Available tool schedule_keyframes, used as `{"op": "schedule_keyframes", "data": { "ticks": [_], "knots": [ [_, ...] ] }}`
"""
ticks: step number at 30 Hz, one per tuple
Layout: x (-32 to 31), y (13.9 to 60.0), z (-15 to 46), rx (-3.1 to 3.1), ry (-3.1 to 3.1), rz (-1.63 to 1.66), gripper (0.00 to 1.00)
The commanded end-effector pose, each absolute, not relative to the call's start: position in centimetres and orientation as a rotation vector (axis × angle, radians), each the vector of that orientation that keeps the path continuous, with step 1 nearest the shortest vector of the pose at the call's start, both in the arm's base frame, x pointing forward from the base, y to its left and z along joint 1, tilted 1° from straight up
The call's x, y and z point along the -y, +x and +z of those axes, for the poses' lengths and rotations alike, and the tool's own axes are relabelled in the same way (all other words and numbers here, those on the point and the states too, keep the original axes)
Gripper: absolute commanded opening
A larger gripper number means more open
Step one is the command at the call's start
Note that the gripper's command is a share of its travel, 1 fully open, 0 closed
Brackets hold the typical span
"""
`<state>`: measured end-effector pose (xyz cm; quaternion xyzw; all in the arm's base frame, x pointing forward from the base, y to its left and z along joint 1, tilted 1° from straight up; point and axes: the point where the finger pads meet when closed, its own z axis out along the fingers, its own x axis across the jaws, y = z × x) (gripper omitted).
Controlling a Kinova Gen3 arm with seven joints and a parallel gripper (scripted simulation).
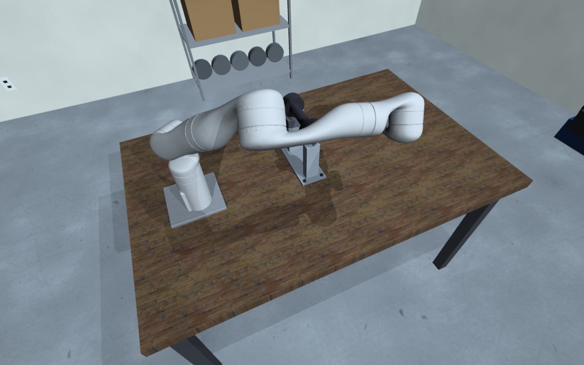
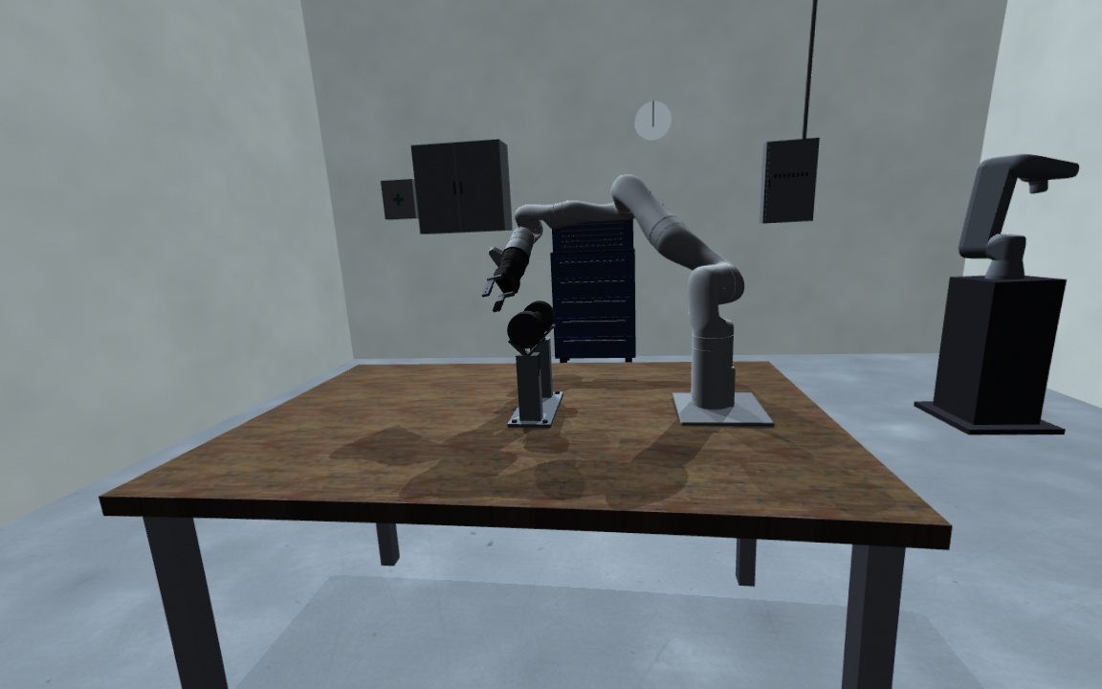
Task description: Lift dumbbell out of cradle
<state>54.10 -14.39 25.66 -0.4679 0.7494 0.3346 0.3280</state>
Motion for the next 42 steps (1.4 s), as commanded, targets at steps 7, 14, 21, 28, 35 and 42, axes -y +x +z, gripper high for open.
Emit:
{"op": "schedule_keyframes", "data": {
  "ticks": [7, 14, 21, 28, 35, 42],
  "knots": [
    [14.4, 54.1, 25.8, -1.961, -1.226, 0.874, 1.00],
    [14.4, 54.1, 25.8, -1.961, -1.226, 0.874, 1.00],
    [14.3, 54.1, 25.8, -1.959, -1.233, 0.872, 1.00],
    [13.6, 53.4, 26.0, -1.914, -1.353, 0.850, 1.00],
    [12.6, 52.4, 26.5, -1.828, -1.551, 0.808, 1.00],
    [10.4, 50.5, 27.5, -1.608, -1.947, 0.698, 1.00]
  ]
}}
